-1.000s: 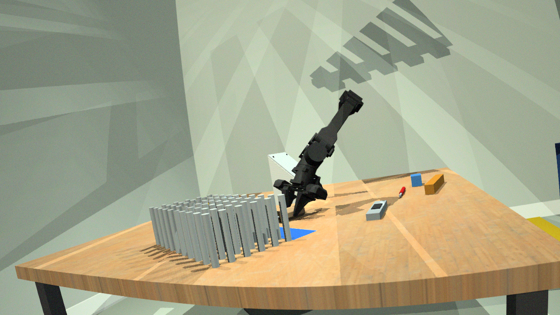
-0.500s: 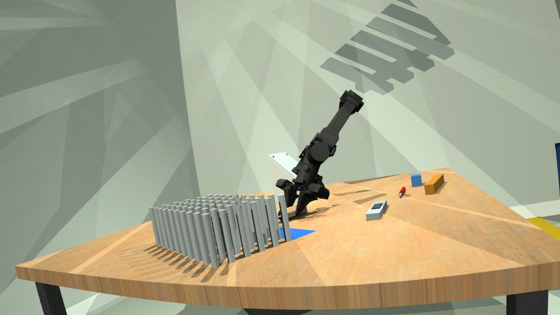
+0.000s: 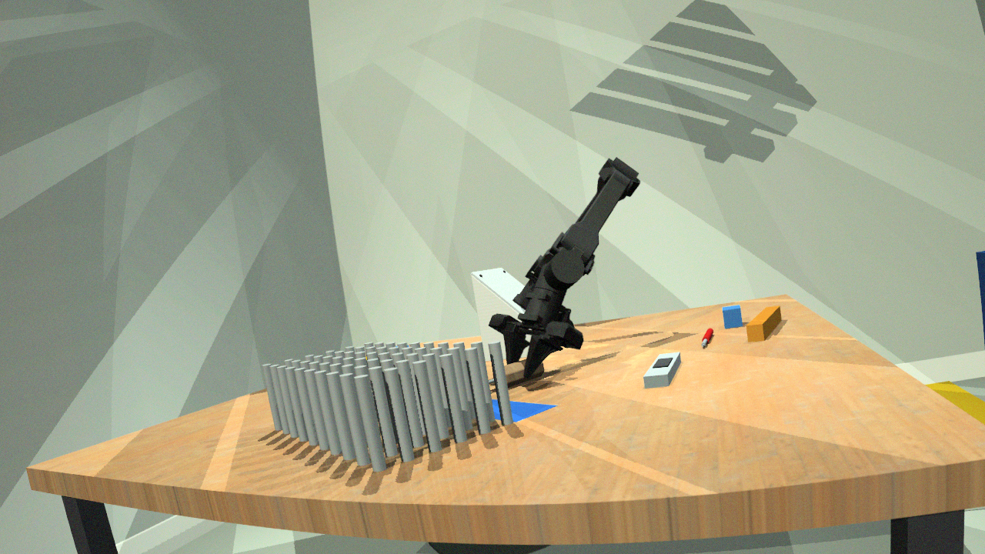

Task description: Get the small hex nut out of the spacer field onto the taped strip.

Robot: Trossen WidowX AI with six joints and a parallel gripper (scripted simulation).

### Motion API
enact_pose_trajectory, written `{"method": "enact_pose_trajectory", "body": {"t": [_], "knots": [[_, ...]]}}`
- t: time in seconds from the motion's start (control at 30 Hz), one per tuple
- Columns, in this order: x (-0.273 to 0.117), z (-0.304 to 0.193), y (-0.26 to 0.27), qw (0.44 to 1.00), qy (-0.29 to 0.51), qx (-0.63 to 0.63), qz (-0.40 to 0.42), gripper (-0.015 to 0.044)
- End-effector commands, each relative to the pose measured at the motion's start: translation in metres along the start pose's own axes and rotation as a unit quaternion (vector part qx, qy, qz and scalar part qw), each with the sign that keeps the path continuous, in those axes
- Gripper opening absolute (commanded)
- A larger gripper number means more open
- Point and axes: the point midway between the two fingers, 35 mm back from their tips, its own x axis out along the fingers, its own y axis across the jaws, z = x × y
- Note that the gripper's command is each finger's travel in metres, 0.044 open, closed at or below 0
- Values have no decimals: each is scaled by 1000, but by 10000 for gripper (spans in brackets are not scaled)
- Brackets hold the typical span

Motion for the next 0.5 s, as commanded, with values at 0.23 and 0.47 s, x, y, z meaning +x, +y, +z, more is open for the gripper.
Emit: {"method": "enact_pose_trajectory", "body": {"t": [0.23, 0.47], "knots": [[-4, 5, 0, 1000, 2, 3, 1, 0], [-7, 9, 0, 1000, 1, 3, 1, 0]]}}
